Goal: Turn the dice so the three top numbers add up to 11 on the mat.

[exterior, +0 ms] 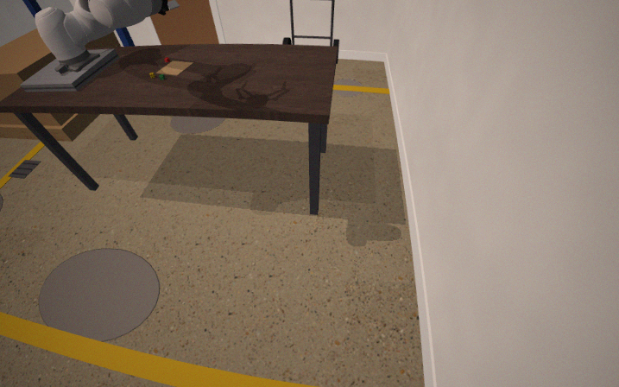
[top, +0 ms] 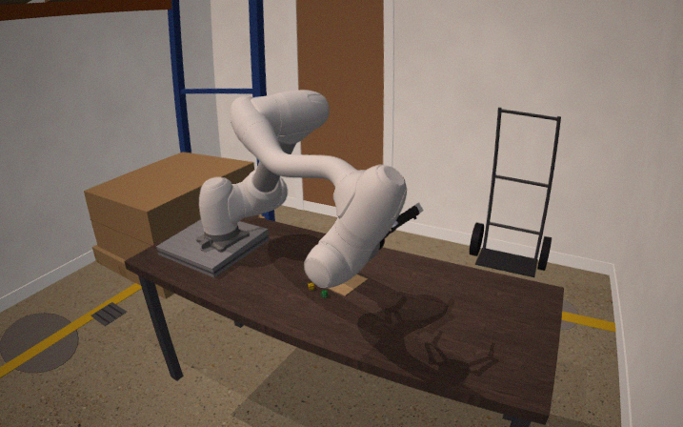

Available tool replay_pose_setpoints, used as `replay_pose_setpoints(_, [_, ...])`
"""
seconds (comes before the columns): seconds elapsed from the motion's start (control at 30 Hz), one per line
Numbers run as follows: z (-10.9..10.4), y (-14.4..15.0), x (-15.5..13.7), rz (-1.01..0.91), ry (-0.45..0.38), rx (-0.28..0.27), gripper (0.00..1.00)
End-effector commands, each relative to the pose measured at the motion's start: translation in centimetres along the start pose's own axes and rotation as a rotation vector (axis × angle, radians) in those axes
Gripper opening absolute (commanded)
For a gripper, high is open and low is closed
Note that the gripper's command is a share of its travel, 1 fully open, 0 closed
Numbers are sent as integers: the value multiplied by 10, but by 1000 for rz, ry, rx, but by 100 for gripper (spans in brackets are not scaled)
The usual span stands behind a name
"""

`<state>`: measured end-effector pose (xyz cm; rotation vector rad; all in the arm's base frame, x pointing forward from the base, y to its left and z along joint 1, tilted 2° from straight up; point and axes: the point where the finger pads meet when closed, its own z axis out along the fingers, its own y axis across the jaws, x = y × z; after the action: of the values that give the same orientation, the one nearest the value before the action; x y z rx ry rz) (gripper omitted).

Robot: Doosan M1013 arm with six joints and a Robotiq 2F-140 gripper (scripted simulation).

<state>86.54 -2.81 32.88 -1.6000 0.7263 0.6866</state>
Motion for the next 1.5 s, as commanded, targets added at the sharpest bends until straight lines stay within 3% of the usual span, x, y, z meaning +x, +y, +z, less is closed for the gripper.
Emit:
replay_pose_setpoints(0.0, [0, 0, 0, 0, 0, 0, 100])
replay_pose_setpoints(0.1, [2, 2, 0, -1, 6, -5, 100])
replay_pose_setpoints(0.17, [14, 12, 5, -3, 43, -38, 100])
replay_pose_setpoints(0.27, [44, 49, 16, -22, 152, -148, 100])
replay_pose_setpoints(0.33, [49, 58, 18, -29, 177, -175, 100])
replay_pose_setpoints(0.5, [70, 106, 26, -77, 289, -319, 100])
replay_pose_setpoints(0.6, [72, 112, 27, -84, 303, -338, 100])
replay_pose_setpoints(0.63, [78, 139, 30, -121, 358, -423, 100])
replay_pose_setpoints(0.93, [79, 209, 32, -249, 482, -666, 100])
replay_pose_setpoints(0.97, [79, 209, 32, -249, 483, -667, 100])
replay_pose_setpoints(1.0, [77, 223, 31, -283, 505, -722, 100])
replay_pose_setpoints(1.07, [74, 237, 30, -318, 525, -778, 100])
replay_pose_setpoints(1.17, [73, 239, 30, -324, 528, -786, 100])
replay_pose_setpoints(1.2, [67, 260, 28, -390, 558, -884, 100])
replay_pose_setpoints(1.27, [65, 264, 27, -403, 563, -903, 100])
replay_pose_setpoints(1.3, [61, 273, 26, -439, 575, -952, 100])
replay_pose_setpoints(1.4, [56, 284, 24, -483, 588, -1012, 100])
replay_pose_setpoints(1.47, [49, 297, 21, -545, 601, -1090, 100])
